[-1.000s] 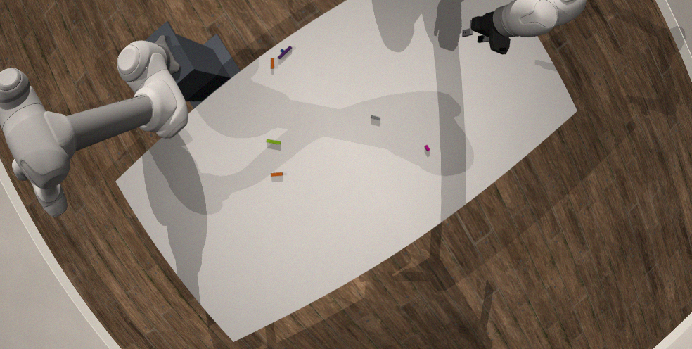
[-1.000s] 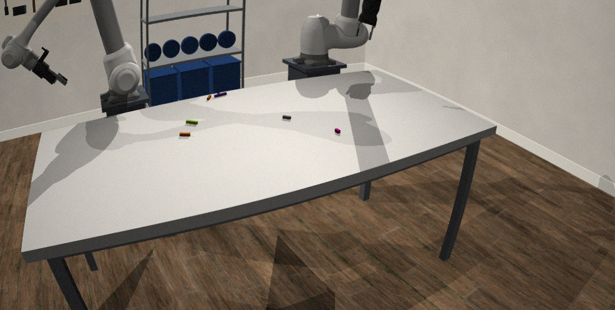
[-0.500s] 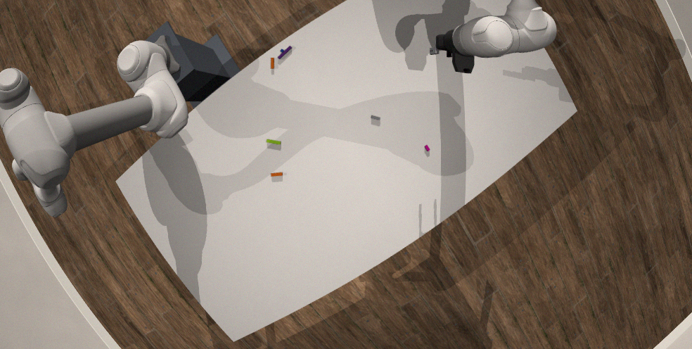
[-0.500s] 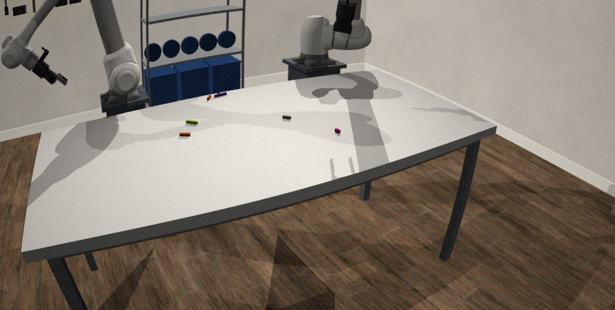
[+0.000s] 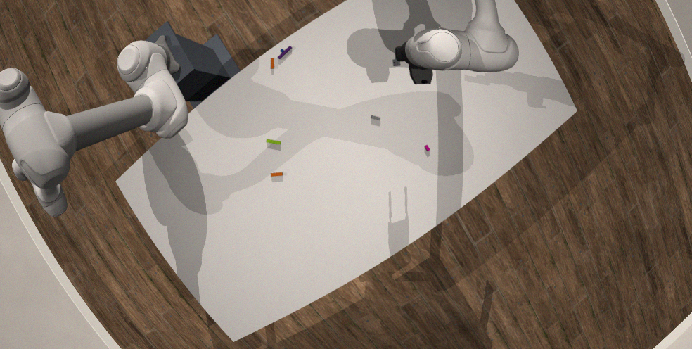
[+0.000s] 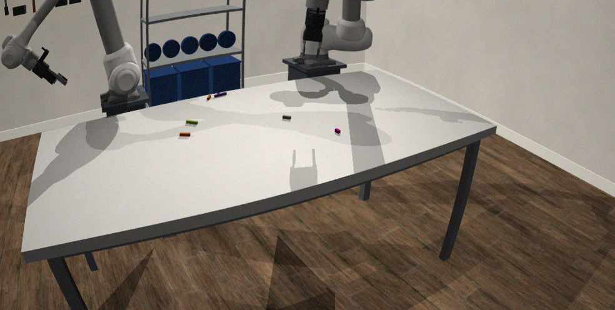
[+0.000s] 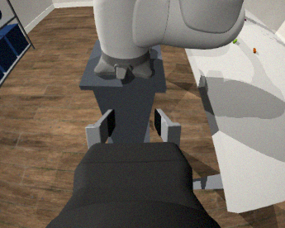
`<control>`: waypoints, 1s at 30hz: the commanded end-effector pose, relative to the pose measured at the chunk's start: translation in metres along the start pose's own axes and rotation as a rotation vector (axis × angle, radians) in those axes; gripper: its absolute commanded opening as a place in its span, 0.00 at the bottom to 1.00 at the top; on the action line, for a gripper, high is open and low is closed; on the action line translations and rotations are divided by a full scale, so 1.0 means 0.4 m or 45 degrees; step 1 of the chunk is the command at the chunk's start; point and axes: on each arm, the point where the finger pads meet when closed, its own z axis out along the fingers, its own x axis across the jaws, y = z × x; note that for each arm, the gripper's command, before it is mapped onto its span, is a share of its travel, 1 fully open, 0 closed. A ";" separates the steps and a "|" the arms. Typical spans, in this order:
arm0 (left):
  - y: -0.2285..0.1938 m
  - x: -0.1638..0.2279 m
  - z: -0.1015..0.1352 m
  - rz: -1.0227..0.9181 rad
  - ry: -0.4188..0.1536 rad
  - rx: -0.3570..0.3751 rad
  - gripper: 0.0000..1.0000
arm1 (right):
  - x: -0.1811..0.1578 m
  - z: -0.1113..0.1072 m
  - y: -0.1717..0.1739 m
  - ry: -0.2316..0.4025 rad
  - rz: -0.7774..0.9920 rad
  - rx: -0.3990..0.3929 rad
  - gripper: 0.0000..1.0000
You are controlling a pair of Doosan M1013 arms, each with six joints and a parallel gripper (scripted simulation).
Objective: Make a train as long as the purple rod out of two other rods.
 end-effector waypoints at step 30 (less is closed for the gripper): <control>0.062 0.635 0.276 -0.401 -0.093 0.058 1.00 | -0.009 0.000 -0.010 -0.009 -0.005 0.009 1.00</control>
